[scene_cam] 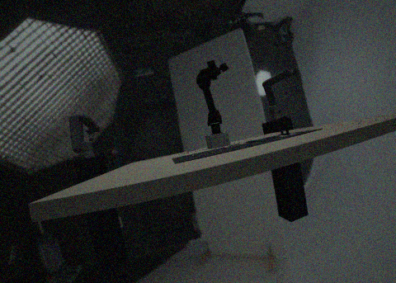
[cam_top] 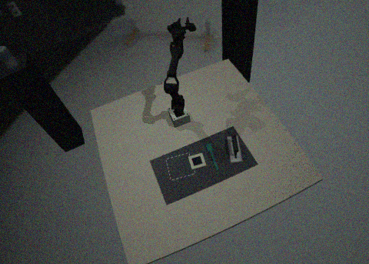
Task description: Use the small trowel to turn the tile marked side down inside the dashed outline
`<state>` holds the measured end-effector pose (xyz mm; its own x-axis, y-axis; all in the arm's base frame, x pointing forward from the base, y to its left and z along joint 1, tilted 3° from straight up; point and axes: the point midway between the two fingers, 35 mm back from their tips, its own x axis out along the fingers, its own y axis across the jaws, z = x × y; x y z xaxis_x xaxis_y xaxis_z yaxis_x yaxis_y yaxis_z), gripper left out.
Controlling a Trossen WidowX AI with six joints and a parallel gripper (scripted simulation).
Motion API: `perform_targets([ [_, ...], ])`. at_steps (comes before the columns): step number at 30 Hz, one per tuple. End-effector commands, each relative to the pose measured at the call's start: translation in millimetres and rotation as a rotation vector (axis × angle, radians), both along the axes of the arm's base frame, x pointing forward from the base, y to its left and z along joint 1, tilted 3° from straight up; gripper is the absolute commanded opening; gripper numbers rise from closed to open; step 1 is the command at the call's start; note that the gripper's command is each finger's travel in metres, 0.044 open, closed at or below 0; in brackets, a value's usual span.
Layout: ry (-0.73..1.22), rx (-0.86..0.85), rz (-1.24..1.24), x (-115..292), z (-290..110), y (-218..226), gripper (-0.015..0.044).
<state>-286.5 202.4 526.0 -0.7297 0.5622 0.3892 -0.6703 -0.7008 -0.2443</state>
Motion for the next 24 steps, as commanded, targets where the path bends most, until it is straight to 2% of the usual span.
perform_targets([
  [1, -0.025, -0.073, -0.054, 4, -13, 30, 0.027],
  [13, -0.075, -0.276, -0.233, 36, -52, 115, 0.027],
  [24, -0.071, -0.49, -0.411, 89, -92, 185, 0.027],
])
